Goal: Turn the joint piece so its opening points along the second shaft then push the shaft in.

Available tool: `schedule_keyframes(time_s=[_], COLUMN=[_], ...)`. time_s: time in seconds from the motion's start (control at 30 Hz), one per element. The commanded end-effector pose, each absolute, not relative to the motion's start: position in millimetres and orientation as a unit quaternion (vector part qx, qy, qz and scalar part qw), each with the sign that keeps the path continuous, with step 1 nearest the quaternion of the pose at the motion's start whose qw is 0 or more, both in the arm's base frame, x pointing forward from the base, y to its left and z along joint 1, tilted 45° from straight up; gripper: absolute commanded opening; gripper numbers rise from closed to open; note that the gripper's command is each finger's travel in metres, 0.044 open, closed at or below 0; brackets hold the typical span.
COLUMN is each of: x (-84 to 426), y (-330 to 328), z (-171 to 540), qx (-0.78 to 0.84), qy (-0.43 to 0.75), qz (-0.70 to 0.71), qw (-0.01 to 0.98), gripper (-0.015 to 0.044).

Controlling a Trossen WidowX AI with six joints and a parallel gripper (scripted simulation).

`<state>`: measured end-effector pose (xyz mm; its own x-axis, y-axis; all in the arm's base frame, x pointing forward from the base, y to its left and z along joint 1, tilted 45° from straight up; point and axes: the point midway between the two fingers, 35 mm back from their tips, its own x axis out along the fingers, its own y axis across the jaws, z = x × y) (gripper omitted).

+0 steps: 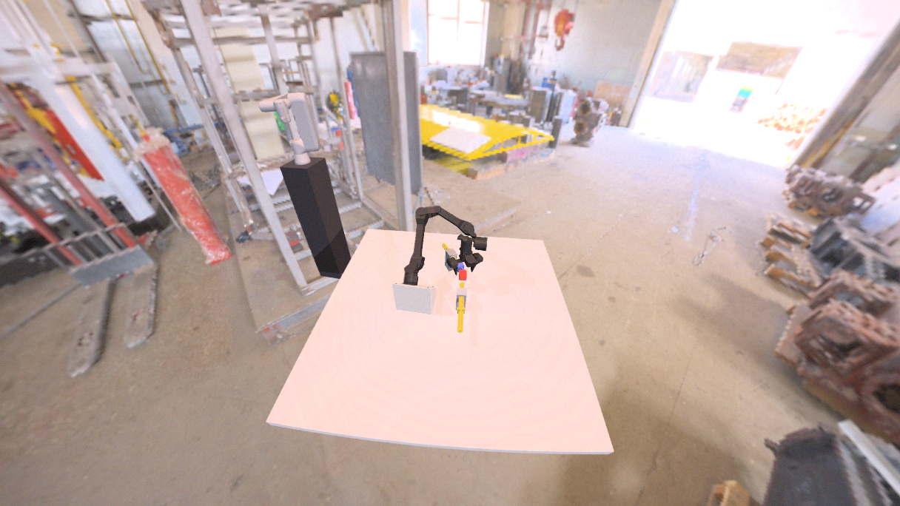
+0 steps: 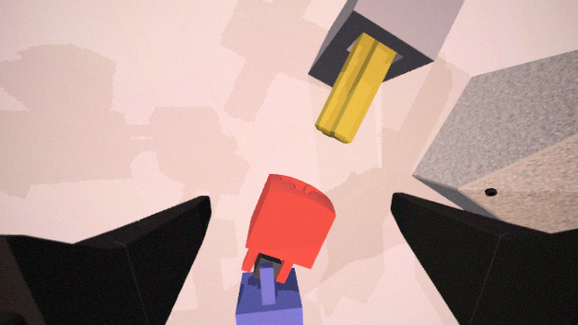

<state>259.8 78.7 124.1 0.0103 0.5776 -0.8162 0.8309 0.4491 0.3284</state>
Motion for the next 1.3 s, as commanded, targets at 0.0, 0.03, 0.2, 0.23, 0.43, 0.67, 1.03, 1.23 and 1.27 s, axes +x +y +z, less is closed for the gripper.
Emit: schedule_keyframes(time_s=[0.0,0.03,0.2,0.23,0.43,0.67,1.03,1.23,1.27], x=[261,261,261,261,260,258,265,265,265], y=[70,67,54,51,35,17,-5,-7,-7], z=[133,135,147,150,165,184,127,118,118], qx=[0.485,0.477,0.439,0.431,0.383,0.326,0.268,0.261,0.261], qy=[0.699,0.701,0.704,0.703,0.694,0.668,0.653,0.651,0.651], qz=[-0.081,-0.068,-0.001,0.013,0.095,0.189,0.259,0.267,0.267], qw=[0.519,0.526,0.559,0.565,0.602,0.642,0.66,0.661,0.661], gripper=[0.044,0.044,0.044,0.044,0.044,0.044,0.044,0.044,0.044])
